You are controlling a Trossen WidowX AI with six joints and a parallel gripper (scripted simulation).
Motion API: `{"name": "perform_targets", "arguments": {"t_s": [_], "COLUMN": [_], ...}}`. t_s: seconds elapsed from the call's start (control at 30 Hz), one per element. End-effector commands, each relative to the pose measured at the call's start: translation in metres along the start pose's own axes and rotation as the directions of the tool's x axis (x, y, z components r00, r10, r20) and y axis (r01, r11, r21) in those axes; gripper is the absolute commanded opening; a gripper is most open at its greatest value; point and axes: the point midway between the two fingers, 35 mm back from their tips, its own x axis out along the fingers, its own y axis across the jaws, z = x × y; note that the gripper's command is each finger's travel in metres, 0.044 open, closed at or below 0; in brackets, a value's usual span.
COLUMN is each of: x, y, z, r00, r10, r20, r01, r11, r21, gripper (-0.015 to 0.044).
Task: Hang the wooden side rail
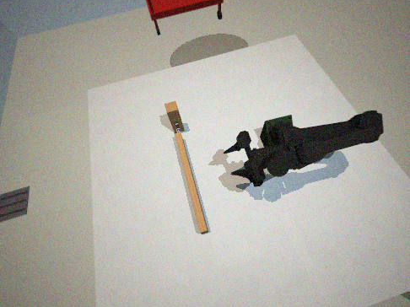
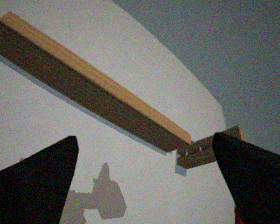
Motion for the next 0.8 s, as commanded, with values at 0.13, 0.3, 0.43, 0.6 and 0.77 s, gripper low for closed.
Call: {"name": "perform_targets", "arguments": {"t_s": [0.13,0.3,0.43,0.6,0.77], "x": [-0.006,-0.023,-0.028,0.000,0.033], "y": [-0.011,-0.035,-0.042,-0.051,-0.070], "z": [0.009,0.029,0.035,0.032,0.029], "r00": [1.000,1.000,1.000,1.000,0.999], "r10": [0.000,0.000,-0.001,-0.024,-0.042], "r20": [-0.009,-0.011,-0.006,-0.005,-0.004], "r01": [0.000,0.000,0.001,0.024,0.042], "r11": [1.000,1.000,1.000,0.998,0.990], "r21": [-0.003,-0.003,-0.002,0.057,0.135], "gripper": [0.0440,0.0440,0.0440,0.0440,0.0440]}}
